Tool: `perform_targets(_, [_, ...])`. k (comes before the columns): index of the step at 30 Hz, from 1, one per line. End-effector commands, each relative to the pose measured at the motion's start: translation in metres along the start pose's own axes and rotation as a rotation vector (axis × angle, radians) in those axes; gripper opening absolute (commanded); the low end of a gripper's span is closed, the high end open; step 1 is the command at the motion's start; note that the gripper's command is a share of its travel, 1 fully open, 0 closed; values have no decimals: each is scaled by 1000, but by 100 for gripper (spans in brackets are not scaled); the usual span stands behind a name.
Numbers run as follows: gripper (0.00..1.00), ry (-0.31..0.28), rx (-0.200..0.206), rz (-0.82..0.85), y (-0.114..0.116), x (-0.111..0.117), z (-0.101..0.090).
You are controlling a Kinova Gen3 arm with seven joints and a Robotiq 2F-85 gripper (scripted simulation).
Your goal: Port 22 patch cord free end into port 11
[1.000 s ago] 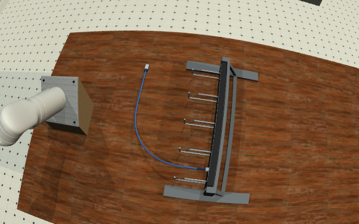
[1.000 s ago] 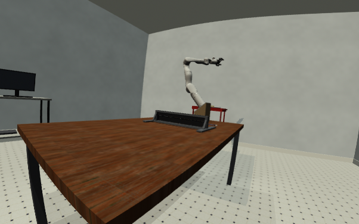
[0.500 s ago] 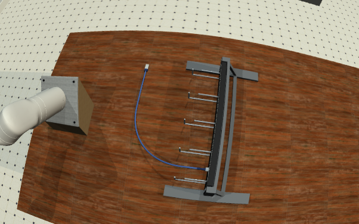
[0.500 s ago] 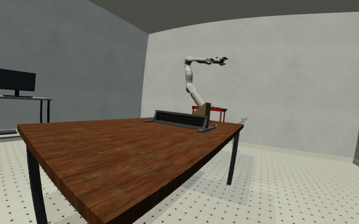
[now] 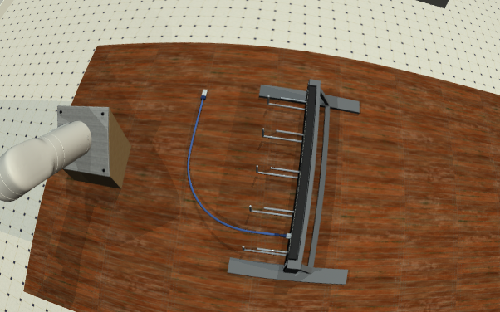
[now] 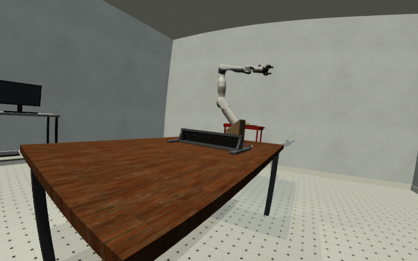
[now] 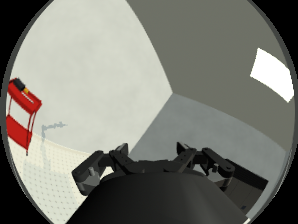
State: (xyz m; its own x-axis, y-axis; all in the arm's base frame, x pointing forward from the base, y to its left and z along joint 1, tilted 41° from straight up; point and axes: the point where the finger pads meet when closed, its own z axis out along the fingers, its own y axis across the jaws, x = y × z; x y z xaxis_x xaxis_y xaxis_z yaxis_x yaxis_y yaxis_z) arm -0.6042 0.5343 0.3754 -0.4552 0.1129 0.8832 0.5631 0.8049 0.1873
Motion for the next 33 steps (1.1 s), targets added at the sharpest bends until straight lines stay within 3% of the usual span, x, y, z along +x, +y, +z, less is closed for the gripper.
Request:
perform_targets(1, [100, -44, -35, 15, 32, -29, 10])
perform_targets(3, [100, -44, -35, 15, 32, -29, 10])
perform_targets(4, [100, -78, -59, 20, 50, -49, 13])
perform_targets(18, [100, -267, -177, 54, 144, -167, 18])
perform_targets(20, [100, -267, -177, 54, 144, -167, 18])
perform_targets(21, [100, -305, -197, 62, 161, -190, 15])
perform_targets(33, [100, -480, -281, 105, 229, -300, -7])
